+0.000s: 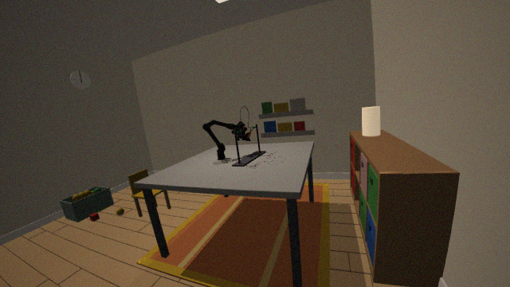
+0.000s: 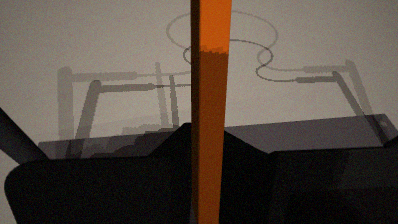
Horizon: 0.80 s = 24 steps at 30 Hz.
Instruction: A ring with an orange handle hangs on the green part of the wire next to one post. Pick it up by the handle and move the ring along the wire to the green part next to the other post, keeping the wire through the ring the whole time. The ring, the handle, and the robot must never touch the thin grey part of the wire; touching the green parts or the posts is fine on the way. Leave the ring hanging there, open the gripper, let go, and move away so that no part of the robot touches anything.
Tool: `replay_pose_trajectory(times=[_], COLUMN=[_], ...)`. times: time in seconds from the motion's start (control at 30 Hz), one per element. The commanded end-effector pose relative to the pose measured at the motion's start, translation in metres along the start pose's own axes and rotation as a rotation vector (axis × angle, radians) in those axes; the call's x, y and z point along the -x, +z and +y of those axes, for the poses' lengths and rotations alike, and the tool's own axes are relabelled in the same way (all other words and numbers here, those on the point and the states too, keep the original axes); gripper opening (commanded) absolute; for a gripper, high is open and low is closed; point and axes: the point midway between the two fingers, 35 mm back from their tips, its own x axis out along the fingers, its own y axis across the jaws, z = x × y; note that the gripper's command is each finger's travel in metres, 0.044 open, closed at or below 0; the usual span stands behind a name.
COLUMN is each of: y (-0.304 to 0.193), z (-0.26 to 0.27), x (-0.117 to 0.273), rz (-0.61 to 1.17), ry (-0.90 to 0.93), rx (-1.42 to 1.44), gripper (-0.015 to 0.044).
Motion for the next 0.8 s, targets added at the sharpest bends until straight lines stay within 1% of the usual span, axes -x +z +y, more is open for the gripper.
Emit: replay_pose_trajectory(times=[0.0,0.77], y=[0.001,0.001], z=[0.005,0.028], x=[0.001,0.004], rz=[-0.002,-0.005], ry=[0.0,0.002], rx=[-0.007,-0.011], gripper=[-0.015,-0.015])
